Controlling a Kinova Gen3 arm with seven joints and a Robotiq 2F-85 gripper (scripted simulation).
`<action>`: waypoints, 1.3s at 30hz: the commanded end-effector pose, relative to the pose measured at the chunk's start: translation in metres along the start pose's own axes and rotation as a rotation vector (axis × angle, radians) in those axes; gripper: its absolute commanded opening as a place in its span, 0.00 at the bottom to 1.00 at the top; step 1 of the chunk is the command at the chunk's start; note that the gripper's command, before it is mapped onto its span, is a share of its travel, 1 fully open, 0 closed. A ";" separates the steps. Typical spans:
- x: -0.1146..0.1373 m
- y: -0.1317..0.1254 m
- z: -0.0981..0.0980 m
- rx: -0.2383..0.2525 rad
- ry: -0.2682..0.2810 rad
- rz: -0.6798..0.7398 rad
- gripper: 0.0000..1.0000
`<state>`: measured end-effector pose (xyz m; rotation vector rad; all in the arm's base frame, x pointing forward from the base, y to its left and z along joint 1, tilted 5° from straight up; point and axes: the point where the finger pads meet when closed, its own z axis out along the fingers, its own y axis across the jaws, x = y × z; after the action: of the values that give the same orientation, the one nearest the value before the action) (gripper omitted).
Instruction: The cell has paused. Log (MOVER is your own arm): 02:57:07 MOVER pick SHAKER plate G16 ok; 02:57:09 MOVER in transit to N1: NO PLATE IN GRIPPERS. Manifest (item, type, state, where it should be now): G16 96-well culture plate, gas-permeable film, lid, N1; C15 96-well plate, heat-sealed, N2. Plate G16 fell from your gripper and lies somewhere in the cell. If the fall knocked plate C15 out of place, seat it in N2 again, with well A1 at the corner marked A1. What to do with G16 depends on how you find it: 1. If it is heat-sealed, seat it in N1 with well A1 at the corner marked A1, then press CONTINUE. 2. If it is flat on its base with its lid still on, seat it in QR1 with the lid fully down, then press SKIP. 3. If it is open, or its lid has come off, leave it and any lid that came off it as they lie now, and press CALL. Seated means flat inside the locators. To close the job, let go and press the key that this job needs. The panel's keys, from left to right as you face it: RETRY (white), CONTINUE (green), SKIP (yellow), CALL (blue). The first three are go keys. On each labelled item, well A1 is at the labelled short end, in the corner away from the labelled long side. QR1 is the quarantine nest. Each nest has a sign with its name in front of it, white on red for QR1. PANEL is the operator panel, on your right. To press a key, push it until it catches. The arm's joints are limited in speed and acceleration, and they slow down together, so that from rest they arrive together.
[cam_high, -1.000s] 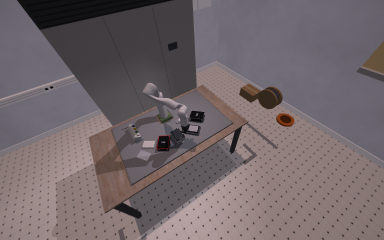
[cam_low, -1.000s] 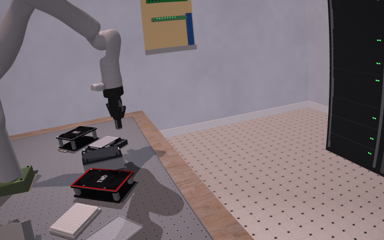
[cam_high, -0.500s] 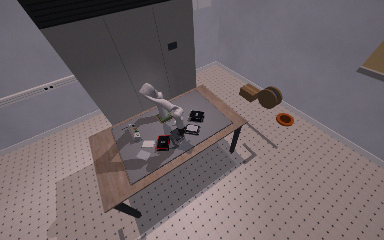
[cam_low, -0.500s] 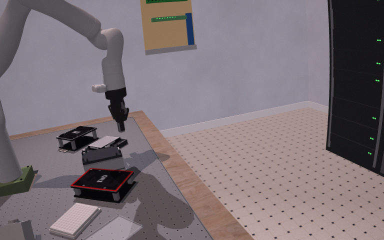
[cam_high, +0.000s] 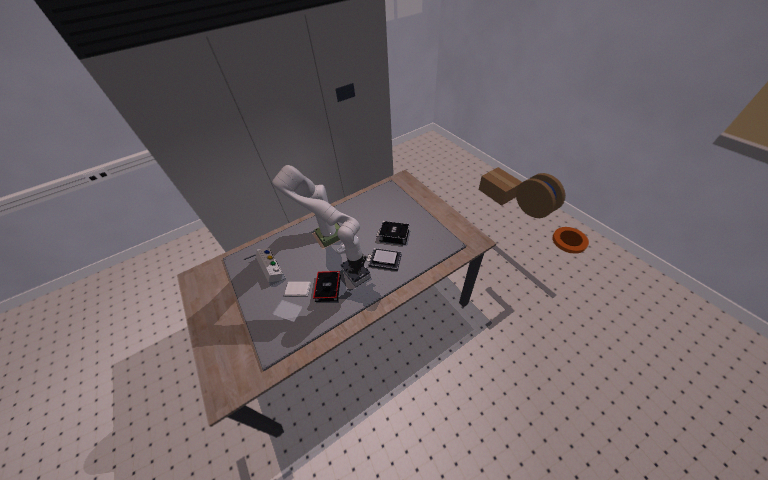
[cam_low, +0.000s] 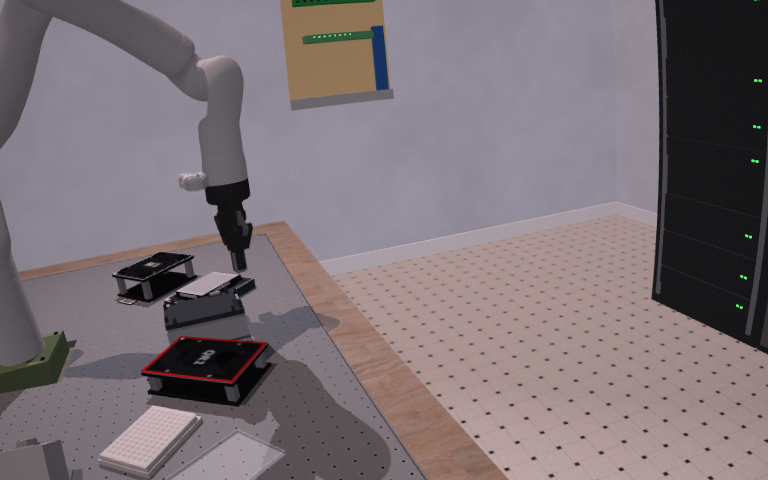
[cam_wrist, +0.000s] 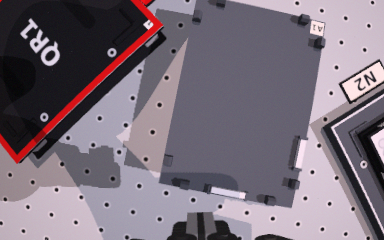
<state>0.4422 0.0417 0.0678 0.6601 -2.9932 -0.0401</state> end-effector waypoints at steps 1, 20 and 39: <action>0.008 -0.016 -0.002 0.002 -0.003 0.016 0.10; 0.037 -0.060 -0.002 0.002 -0.003 0.016 0.10; 0.067 -0.105 -0.002 0.002 -0.003 0.016 0.10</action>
<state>0.4262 -0.0731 0.0688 0.6537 -2.9949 -0.0371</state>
